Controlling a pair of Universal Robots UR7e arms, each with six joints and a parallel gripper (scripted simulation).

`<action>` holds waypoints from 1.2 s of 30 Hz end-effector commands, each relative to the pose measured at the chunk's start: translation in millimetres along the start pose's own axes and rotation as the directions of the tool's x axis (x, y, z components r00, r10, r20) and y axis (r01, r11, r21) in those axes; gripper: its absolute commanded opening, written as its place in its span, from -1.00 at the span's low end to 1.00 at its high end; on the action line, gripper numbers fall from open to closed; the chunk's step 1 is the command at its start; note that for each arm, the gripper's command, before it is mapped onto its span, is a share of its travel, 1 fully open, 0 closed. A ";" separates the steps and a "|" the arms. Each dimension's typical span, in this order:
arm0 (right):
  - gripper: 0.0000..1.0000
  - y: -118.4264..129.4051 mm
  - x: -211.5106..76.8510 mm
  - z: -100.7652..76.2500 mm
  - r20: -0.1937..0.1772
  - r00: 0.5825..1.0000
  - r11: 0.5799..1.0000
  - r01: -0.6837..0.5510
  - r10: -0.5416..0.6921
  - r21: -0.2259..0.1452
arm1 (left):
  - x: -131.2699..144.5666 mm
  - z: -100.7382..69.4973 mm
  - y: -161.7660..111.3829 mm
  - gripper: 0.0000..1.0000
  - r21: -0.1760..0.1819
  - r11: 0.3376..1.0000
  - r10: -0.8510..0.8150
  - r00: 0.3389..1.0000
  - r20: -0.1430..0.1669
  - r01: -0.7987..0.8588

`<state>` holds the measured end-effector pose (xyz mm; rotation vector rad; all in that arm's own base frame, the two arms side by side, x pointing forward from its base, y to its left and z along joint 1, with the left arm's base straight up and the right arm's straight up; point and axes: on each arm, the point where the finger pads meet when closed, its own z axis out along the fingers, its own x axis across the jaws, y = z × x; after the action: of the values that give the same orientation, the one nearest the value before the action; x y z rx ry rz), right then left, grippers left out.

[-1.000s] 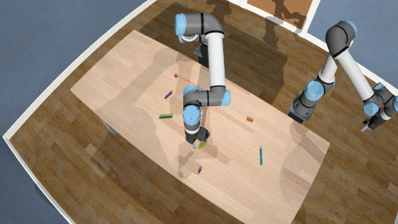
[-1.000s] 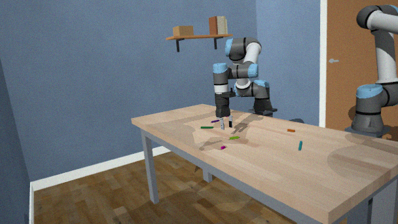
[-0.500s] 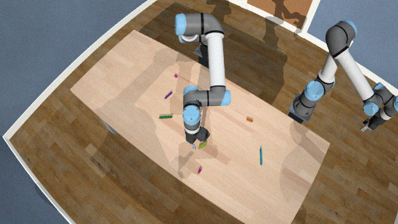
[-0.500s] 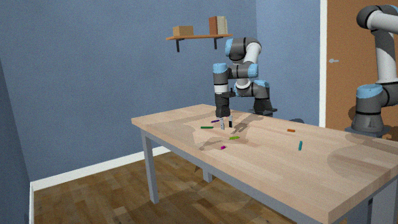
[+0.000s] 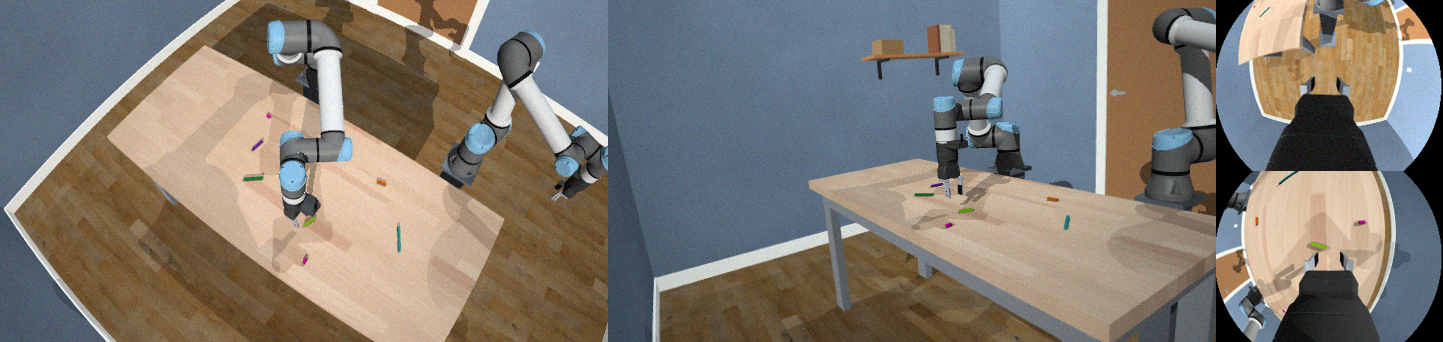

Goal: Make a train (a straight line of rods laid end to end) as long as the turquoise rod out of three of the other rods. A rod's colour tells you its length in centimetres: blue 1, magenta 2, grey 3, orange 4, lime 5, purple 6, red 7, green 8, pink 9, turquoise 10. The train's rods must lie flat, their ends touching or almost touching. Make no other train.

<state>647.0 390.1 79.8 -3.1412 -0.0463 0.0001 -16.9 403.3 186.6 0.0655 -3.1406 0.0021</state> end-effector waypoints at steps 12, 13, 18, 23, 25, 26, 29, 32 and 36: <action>1.00 1.4 2.2 -1.4 -0.002 0.999 0.999 -0.055 0.055 0.002 | -0.1 -0.4 0.3 1.00 -0.001 1.000 0.000 1.000 0.000 0.000; 1.00 1.7 2.5 -1.4 -0.002 0.998 0.998 -0.063 0.063 0.002 | -0.1 -0.4 0.3 1.00 -0.001 1.000 0.000 1.000 0.000 0.000; 1.00 3.5 4.3 -1.4 -0.002 0.993 0.993 -0.119 0.119 0.002 | -0.1 -0.4 0.3 1.00 -0.001 1.000 0.000 1.000 0.000 0.000; 1.00 6.1 6.7 -1.5 -0.002 0.981 0.981 -0.195 0.195 0.002 | -0.1 -0.4 0.3 1.00 -0.001 1.000 0.000 1.000 0.000 0.000; 1.00 7.4 7.9 -1.5 -0.002 0.973 0.973 -0.231 0.231 0.002 | -0.1 -0.4 0.3 1.00 -0.001 1.000 0.000 1.000 0.000 0.000; 1.00 8.1 8.5 -1.5 -0.002 0.968 0.968 -0.250 0.250 0.002 | -0.1 -0.4 0.3 1.00 -0.001 1.000 0.000 1.000 0.000 0.000; 1.00 8.8 9.2 -1.5 -0.002 0.963 0.963 -0.271 0.271 0.002 | -0.1 -0.4 0.3 1.00 -0.001 1.000 0.000 1.000 0.000 0.000; 1.00 11.4 11.2 -1.5 -0.001 0.942 0.942 -0.335 0.335 0.002 | -0.1 -0.4 0.3 1.00 -0.001 1.000 0.000 1.000 0.000 0.000; 1.00 15.4 14.3 -1.5 -0.001 0.903 0.903 -0.430 0.430 0.002 | -0.1 -0.4 0.3 1.00 -0.001 1.000 0.000 1.000 0.000 0.000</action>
<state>658.1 378.6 79.8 -3.1041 0.4788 0.0018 -16.9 403.3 186.6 0.0655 -3.1406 0.0021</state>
